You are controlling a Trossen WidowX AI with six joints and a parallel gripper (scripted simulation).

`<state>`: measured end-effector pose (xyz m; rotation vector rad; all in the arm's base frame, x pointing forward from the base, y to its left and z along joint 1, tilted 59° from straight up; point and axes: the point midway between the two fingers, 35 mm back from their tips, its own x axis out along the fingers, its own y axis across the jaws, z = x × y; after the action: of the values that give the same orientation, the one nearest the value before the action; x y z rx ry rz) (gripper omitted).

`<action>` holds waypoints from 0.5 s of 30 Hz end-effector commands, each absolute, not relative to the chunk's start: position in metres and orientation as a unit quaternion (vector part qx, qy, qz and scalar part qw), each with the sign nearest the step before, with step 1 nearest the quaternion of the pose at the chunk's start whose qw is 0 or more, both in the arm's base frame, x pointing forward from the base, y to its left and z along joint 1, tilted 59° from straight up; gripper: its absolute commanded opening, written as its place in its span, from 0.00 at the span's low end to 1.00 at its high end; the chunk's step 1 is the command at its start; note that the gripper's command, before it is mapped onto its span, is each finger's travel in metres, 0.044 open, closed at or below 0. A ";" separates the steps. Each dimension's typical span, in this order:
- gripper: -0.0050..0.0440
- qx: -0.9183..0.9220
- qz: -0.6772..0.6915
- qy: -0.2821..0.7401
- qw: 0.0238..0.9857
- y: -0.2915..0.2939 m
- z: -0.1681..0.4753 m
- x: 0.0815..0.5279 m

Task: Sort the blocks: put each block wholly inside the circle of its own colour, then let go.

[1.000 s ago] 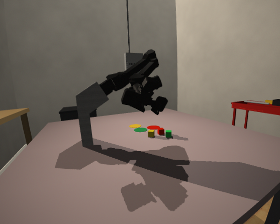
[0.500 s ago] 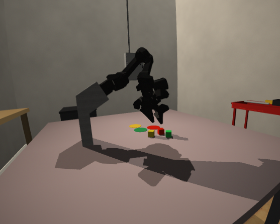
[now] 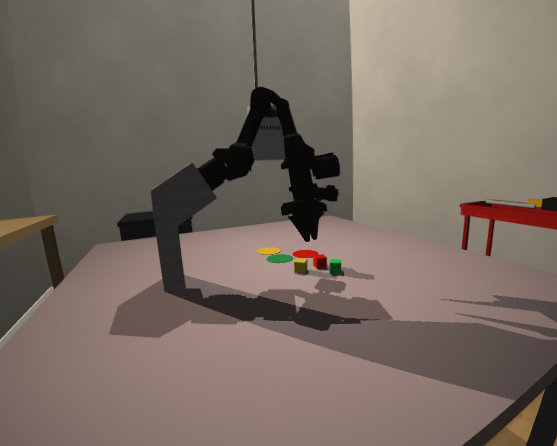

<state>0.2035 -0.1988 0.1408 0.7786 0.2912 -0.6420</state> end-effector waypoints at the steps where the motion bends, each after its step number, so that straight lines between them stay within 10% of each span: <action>1: 0.64 0.353 -0.242 0.165 0.888 -0.165 0.158 0.211; 15: 0.64 0.359 -0.182 0.214 0.890 -0.131 0.150 0.218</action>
<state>0.2150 -0.1299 0.1548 0.7385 0.4344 -0.3719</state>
